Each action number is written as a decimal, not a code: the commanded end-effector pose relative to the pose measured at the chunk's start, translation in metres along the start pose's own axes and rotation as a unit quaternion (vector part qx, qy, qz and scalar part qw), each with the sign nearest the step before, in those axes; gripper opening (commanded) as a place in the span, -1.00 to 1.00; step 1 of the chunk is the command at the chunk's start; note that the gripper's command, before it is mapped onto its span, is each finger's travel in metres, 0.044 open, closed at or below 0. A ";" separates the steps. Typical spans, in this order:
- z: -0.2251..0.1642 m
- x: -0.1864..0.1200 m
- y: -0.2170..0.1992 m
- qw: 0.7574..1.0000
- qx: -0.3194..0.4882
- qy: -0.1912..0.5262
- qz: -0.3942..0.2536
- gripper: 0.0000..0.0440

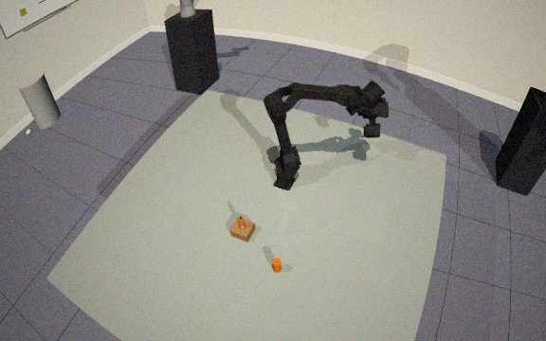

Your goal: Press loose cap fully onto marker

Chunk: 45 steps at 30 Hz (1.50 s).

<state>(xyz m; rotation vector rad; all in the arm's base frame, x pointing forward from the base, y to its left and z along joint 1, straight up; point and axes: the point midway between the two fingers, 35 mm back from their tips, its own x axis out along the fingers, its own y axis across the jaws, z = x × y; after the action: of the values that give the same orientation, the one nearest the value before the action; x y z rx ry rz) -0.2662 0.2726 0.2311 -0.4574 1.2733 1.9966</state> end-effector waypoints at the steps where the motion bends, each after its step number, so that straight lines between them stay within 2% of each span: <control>1: 0.007 -0.005 -0.005 1.000 0.012 -0.003 -0.012 0.47; 23: 0.034 -0.035 -0.050 0.992 0.085 -0.006 -0.091 0.48; 45: 0.056 -0.065 -0.097 0.973 0.162 -0.011 -0.162 0.49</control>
<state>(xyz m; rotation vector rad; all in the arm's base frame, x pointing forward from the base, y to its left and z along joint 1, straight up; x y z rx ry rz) -0.1527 0.3199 0.2344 -0.4536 1.3796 1.5118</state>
